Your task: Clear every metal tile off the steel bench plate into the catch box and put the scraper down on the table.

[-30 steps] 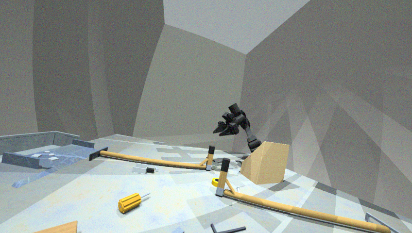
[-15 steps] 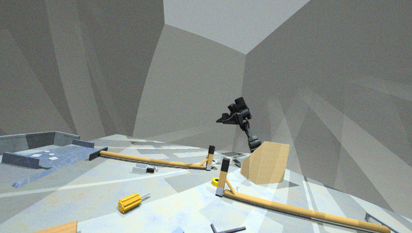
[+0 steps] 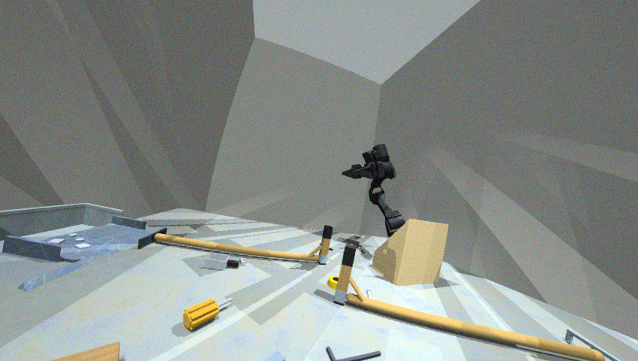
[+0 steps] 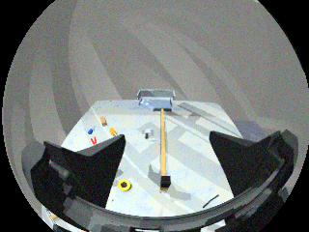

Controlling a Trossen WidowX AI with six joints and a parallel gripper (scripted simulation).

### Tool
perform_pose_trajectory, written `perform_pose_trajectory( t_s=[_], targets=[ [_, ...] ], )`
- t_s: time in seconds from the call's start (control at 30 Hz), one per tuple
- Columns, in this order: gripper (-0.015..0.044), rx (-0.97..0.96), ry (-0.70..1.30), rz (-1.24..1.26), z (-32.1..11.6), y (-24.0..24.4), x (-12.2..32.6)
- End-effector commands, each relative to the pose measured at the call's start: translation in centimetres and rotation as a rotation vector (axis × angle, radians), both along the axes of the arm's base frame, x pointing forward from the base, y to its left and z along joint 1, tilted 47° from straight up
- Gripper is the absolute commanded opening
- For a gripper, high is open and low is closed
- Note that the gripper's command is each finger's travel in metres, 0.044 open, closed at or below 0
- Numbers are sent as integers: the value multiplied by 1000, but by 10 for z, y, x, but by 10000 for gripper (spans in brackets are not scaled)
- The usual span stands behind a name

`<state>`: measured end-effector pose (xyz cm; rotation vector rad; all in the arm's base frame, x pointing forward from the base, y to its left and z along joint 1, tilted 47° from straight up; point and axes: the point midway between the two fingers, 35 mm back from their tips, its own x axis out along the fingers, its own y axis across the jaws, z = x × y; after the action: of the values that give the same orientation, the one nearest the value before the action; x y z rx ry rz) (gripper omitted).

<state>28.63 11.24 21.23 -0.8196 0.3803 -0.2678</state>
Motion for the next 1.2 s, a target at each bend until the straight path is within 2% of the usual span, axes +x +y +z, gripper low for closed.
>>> perform_pose_trajectory(
  t_s=[0.0, 0.4, 1.17],
  targets=[
    [440, 5, -32, 34, 13, 13, -6],
    [440, 26, -101, 124, 43, 42, -28],
    [440, 25, -100, 134, 43, 45, -24]
  ],
)
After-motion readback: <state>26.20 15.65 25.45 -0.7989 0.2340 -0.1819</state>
